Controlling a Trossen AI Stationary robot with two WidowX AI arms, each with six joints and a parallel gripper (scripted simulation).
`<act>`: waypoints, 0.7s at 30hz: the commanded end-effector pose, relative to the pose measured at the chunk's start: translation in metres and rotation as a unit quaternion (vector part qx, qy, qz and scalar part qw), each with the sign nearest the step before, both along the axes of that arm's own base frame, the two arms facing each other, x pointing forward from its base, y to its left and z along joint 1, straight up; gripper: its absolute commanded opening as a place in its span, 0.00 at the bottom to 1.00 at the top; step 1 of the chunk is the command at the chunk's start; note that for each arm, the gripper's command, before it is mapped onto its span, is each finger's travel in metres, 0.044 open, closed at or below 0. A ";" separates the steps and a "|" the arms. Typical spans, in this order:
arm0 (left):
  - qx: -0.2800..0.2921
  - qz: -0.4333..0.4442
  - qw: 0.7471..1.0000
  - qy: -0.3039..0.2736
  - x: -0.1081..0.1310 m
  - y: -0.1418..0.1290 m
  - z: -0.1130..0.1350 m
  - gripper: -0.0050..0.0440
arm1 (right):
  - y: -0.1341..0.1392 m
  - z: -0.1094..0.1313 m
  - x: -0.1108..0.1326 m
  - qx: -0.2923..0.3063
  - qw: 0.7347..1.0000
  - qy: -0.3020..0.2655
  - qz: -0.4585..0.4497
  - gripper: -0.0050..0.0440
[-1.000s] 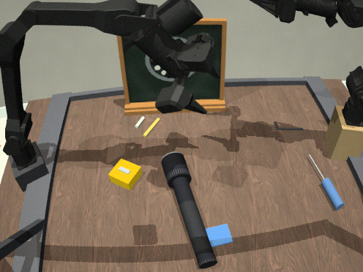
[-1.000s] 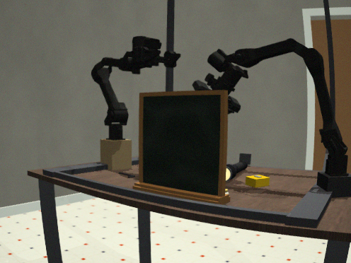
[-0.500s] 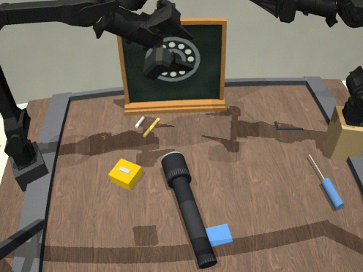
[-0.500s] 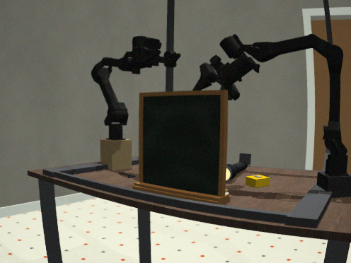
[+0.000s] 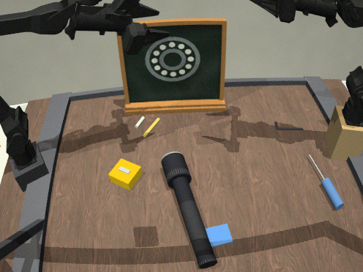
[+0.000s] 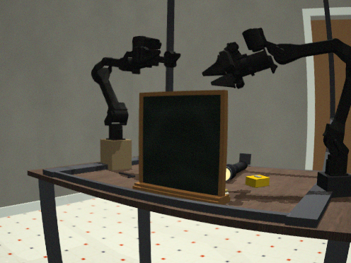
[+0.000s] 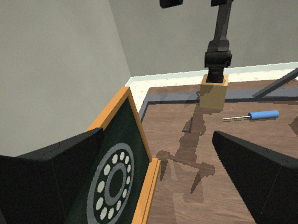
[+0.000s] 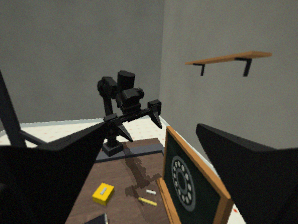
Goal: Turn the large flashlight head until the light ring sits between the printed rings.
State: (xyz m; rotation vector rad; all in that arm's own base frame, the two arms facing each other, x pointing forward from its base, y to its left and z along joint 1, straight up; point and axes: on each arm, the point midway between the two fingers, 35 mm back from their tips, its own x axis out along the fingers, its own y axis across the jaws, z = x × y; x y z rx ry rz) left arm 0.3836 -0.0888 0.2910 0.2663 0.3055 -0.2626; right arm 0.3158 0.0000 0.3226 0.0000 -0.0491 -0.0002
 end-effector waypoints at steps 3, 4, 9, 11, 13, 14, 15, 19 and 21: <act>-0.041 0.035 0.997 -0.055 -0.017 0.025 0.021 1.00 | 0.000 0.007 -0.001 0.003 1.000 -0.008 0.000 1.00; -0.049 0.043 0.996 -0.064 -0.021 0.031 0.023 1.00 | 0.000 0.007 -0.001 0.003 1.000 -0.008 0.000 1.00; -0.089 0.081 0.986 -0.116 -0.041 0.058 0.033 1.00 | 0.000 0.007 -0.001 0.003 1.000 -0.008 0.000 1.00; -0.104 0.095 0.980 -0.138 -0.050 0.068 0.037 1.00 | 0.000 0.007 -0.001 0.003 1.000 -0.008 0.000 1.00; -0.119 0.108 0.974 -0.159 -0.060 0.077 0.039 1.00 | 0.000 0.007 -0.001 0.003 1.000 -0.008 0.000 1.00; -0.126 0.114 0.971 -0.171 -0.065 0.082 0.040 1.00 | 0.000 0.007 -0.001 0.003 1.000 -0.008 0.000 1.00; -0.133 0.118 0.967 -0.181 -0.068 0.085 0.042 1.00 | 0.000 0.007 -0.001 0.003 1.000 -0.008 0.000 1.00; -0.140 0.123 0.963 -0.194 -0.073 0.089 0.045 1.00 | 0.000 0.007 -0.001 0.003 1.000 -0.008 0.000 1.00; -0.144 0.127 0.960 -0.202 -0.076 0.091 0.047 1.00 | 0.000 0.007 -0.001 0.003 1.000 -0.008 0.000 1.00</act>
